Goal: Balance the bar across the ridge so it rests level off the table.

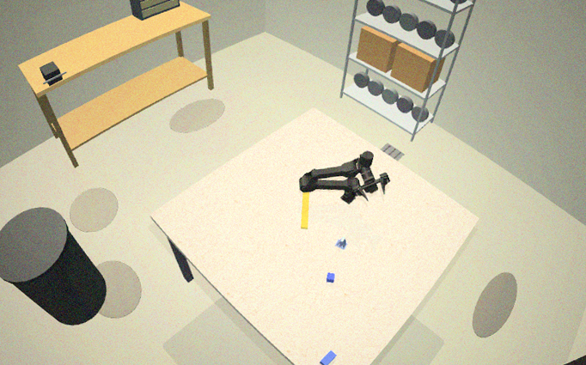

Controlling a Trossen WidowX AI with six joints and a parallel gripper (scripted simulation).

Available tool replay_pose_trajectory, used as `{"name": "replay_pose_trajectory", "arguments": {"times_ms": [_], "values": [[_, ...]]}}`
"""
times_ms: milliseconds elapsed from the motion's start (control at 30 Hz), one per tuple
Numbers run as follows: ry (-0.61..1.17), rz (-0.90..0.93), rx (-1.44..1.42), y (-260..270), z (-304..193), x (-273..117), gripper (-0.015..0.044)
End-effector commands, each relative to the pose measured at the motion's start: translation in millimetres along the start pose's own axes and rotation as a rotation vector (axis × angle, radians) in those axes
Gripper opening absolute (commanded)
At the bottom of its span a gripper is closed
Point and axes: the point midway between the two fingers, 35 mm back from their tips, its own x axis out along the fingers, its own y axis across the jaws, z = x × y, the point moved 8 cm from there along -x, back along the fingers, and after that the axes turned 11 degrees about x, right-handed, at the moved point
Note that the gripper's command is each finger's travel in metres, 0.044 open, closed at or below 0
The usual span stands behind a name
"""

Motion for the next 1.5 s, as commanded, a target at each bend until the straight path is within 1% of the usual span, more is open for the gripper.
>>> {"name": "replay_pose_trajectory", "arguments": {"times_ms": [0, 67, 100, 767, 1467], "values": [[0.001, 0.001, 0.0, 0.0, -0.1, 0.1, 0.0374], [0.006, 0.01, -0.001, -0.4, -0.8, 1.2, 0.0321], [0.01, 0.016, -0.002, -0.6, -1.4, 2.0, 0.0315], [0.074, 0.166, -0.01, -2.0, -12.1, 19.8, 0.0315], [0.115, 0.36, 0.015, 4.7, -24.2, 41.3, 0.0315]]}}
